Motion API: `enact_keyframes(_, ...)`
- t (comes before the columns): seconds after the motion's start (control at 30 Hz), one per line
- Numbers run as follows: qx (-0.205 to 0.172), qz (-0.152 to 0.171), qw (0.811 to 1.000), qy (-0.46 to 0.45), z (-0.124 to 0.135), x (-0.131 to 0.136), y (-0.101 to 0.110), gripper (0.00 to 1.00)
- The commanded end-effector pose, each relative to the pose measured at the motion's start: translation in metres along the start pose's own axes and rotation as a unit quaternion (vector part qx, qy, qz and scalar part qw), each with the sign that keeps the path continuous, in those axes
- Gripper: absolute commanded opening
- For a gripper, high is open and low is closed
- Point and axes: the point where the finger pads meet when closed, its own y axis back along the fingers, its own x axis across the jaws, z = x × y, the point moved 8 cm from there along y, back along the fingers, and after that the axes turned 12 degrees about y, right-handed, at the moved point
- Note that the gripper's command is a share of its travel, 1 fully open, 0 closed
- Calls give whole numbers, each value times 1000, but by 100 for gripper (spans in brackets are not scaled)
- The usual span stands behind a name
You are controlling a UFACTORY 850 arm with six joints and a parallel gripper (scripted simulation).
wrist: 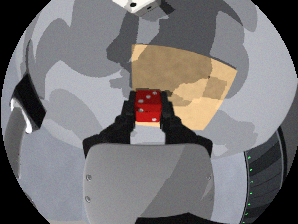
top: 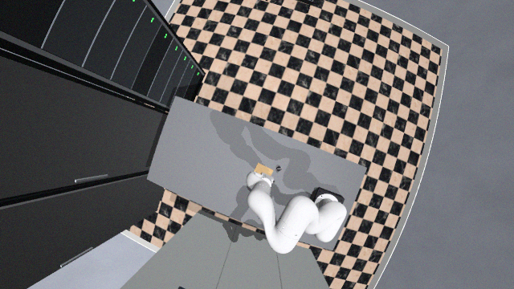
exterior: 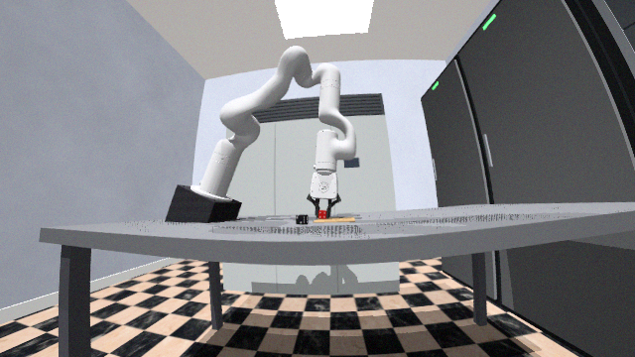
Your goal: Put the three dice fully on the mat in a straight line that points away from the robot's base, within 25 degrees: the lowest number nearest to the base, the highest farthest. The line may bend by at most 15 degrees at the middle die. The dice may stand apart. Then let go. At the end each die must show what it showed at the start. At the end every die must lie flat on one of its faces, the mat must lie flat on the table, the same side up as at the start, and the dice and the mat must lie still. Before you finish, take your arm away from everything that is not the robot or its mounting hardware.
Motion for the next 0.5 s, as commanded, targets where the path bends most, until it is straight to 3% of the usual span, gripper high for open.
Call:
enact_keyframes(0.0, -9, 51, 999, 0, -1, -8, -1, 27)
enact_keyframes(0.47, -9, 51, 999, 0, -1, -7, -4, 27)
